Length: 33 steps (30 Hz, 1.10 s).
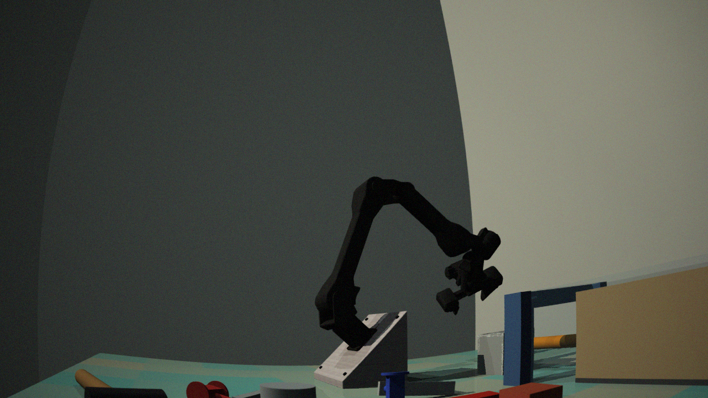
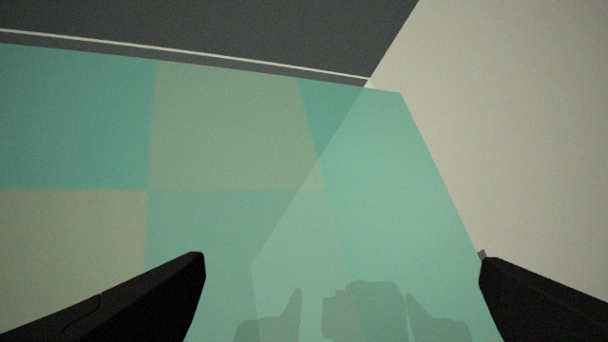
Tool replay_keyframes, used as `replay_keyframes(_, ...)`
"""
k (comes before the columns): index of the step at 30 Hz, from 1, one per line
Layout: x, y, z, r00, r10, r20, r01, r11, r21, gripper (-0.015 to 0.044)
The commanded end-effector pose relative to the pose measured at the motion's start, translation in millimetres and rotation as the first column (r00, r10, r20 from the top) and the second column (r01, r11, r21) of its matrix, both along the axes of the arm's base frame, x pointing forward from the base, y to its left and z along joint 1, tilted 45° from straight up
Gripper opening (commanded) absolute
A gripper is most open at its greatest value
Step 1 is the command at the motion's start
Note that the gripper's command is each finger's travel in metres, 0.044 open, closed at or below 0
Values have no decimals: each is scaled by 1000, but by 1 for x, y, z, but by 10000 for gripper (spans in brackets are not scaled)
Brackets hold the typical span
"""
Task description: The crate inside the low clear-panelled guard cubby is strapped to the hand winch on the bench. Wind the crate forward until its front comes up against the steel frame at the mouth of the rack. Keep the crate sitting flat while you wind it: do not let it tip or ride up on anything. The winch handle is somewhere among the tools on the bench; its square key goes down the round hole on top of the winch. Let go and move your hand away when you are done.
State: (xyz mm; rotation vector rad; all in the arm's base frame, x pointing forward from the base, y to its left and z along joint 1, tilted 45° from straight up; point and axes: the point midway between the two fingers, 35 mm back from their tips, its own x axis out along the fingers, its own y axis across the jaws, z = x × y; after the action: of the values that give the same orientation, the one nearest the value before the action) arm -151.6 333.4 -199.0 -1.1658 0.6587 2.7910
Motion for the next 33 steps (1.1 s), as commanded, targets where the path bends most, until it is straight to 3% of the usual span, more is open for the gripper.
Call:
replay_keyframes(1,58,32,19,994,-58,95,47,993,111,440)
replay_keyframes(9,189,54,58,938,-155,309,72,962,263,440)
replay_keyframes(15,288,35,92,860,-198,470,51,950,307,440)
replay_keyframes(18,310,27,108,839,-286,463,140,935,325,440)
replay_keyframes(26,399,-25,145,723,-287,629,106,945,309,440)
replay_keyframes(33,477,-114,191,585,-212,783,83,976,202,440)
